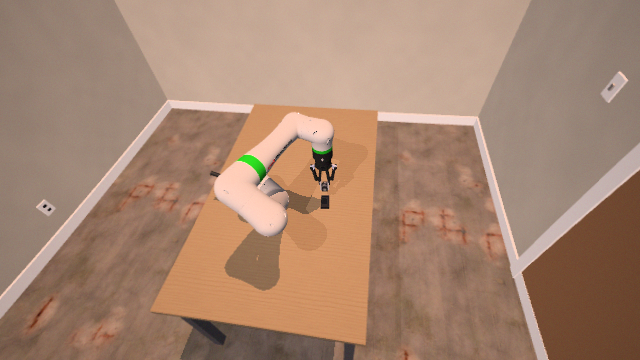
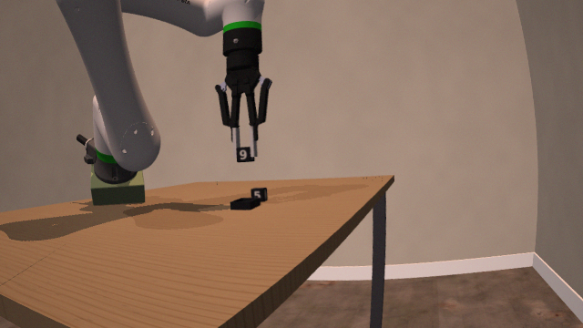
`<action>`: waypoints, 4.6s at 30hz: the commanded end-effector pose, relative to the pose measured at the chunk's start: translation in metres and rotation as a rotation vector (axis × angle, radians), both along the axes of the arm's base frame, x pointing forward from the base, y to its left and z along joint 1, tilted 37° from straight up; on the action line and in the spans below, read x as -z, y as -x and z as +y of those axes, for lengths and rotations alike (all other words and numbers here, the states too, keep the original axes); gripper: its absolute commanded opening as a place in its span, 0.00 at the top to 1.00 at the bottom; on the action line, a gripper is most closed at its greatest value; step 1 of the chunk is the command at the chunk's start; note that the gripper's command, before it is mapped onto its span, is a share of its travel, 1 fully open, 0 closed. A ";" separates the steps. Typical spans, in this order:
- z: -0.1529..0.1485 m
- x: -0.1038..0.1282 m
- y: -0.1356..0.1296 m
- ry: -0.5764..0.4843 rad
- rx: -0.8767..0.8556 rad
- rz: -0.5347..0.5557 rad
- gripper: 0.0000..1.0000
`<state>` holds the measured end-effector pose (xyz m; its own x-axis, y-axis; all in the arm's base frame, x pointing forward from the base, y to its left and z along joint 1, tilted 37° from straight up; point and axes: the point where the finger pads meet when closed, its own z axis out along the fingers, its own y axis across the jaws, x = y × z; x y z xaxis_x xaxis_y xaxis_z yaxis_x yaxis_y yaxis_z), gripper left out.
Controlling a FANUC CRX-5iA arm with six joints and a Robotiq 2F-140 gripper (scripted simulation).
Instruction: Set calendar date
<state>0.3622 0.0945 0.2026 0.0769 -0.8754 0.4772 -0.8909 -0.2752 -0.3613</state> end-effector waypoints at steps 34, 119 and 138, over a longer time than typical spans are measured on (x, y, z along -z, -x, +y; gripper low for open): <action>-0.051 -0.036 -0.005 -0.351 0.625 -0.305 0.83; -0.149 0.014 -0.050 -0.703 1.258 -0.626 0.83; -0.149 0.014 -0.050 -0.703 1.258 -0.626 0.83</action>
